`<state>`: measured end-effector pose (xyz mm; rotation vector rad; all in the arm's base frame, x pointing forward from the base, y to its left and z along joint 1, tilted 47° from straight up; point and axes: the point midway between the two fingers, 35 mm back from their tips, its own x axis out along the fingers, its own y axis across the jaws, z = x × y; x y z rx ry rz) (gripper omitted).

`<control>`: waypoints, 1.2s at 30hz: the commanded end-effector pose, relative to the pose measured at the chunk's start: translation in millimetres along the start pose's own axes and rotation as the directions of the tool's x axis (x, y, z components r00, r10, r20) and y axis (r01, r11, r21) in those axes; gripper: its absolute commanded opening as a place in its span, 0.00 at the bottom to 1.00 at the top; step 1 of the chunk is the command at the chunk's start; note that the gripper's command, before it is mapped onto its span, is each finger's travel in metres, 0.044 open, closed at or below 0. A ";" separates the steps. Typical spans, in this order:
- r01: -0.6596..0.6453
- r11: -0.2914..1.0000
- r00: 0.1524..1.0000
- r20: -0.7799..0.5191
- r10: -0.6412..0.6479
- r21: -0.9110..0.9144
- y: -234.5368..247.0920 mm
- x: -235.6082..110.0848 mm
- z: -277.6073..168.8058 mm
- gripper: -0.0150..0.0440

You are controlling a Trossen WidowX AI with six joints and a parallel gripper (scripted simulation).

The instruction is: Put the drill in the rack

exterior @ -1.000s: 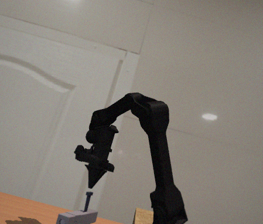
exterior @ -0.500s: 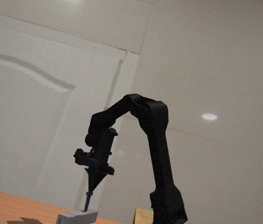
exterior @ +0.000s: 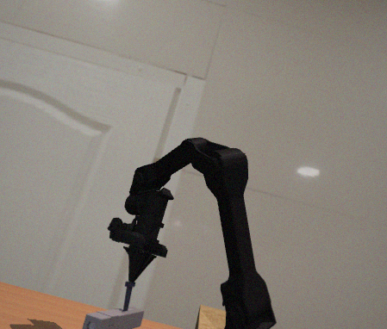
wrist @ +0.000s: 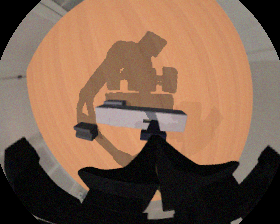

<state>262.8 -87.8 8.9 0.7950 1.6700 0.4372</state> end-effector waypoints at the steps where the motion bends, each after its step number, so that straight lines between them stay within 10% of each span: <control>1: -0.005 1.000 1.000 -0.016 0.006 0.006 0.1 7.1 -1.5 0.25; 36: -0.006 1.000 1.000 -0.016 0.006 0.006 0.4 18.5 -7.3 0.25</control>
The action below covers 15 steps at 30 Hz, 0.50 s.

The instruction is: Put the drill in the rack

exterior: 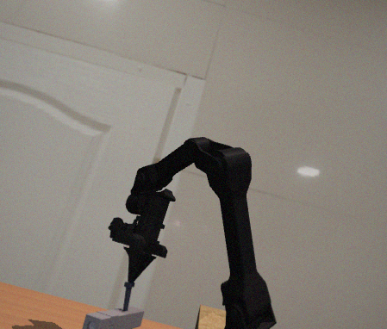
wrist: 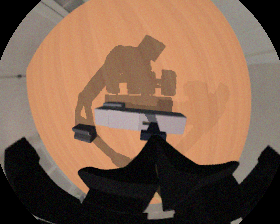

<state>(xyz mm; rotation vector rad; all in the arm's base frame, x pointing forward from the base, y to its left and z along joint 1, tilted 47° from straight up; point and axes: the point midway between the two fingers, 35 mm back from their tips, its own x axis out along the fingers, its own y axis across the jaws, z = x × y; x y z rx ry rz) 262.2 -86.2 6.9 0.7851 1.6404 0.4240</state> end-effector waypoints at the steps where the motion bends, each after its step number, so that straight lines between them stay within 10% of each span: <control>1: -0.013 1.000 0.999 -0.048 0.014 0.015 0.9 15.9 -7.5 0.25; 15: -0.013 1.000 0.999 -0.048 0.014 0.015 0.9 21.0 -8.3 0.25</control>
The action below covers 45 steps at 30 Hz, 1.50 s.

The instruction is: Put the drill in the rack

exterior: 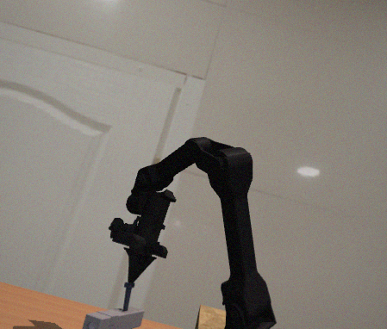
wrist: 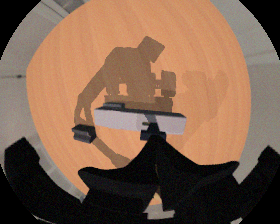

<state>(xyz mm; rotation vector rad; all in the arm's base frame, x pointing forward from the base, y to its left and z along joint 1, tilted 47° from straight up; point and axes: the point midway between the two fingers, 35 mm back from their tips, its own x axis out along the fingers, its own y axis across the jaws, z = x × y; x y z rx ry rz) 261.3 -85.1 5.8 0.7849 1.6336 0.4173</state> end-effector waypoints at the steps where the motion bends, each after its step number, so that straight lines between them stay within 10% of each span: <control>1: -0.016 1.000 0.998 -0.056 0.016 0.014 1.2 19.7 -7.7 0.25; 23: -0.016 1.000 0.998 -0.056 0.017 0.014 1.8 31.3 -8.5 0.25; 37: -0.011 1.000 0.999 -0.034 0.010 -0.006 1.5 -43.6 3.5 0.88; 45: -0.021 0.570 1.000 -0.030 -0.006 -0.822 100.1 24.2 15.0 1.00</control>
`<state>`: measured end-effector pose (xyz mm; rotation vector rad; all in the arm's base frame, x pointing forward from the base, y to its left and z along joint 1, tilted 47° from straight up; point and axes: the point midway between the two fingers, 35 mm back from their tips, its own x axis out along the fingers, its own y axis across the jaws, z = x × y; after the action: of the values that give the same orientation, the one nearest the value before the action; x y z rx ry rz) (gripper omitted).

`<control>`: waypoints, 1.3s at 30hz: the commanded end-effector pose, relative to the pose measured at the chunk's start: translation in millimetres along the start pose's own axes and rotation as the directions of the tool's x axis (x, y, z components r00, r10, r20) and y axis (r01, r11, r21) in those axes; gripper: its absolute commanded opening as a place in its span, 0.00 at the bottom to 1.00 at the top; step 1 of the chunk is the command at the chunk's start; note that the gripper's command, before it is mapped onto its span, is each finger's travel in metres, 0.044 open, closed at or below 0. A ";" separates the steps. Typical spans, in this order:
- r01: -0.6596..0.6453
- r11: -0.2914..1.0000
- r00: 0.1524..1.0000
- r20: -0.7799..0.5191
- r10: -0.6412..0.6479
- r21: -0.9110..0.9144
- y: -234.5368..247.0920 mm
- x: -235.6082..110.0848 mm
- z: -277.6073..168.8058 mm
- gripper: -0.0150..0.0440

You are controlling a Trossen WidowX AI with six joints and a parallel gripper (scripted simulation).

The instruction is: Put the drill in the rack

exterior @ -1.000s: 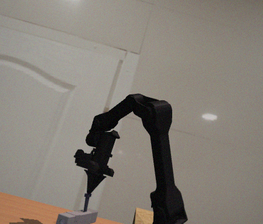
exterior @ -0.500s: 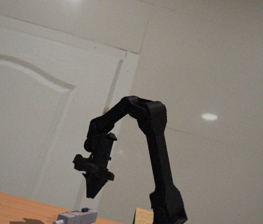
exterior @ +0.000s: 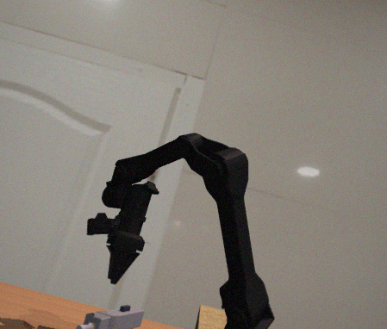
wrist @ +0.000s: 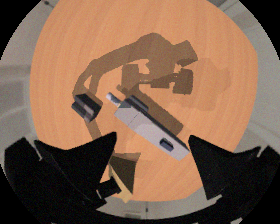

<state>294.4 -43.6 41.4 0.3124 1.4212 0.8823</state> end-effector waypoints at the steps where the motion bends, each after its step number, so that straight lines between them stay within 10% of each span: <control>1: -0.004 0.885 1.000 0.007 0.009 -0.466 45.5 32.2 26.9 1.00; 6: -0.024 0.585 0.999 0.002 0.044 -0.811 91.0 65.2 40.5 1.00; 39: -0.024 0.585 0.999 0.002 0.044 -0.811 85.6 91.3 37.4 1.00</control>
<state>293.8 84.1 44.5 -0.3814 0.8393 1.4618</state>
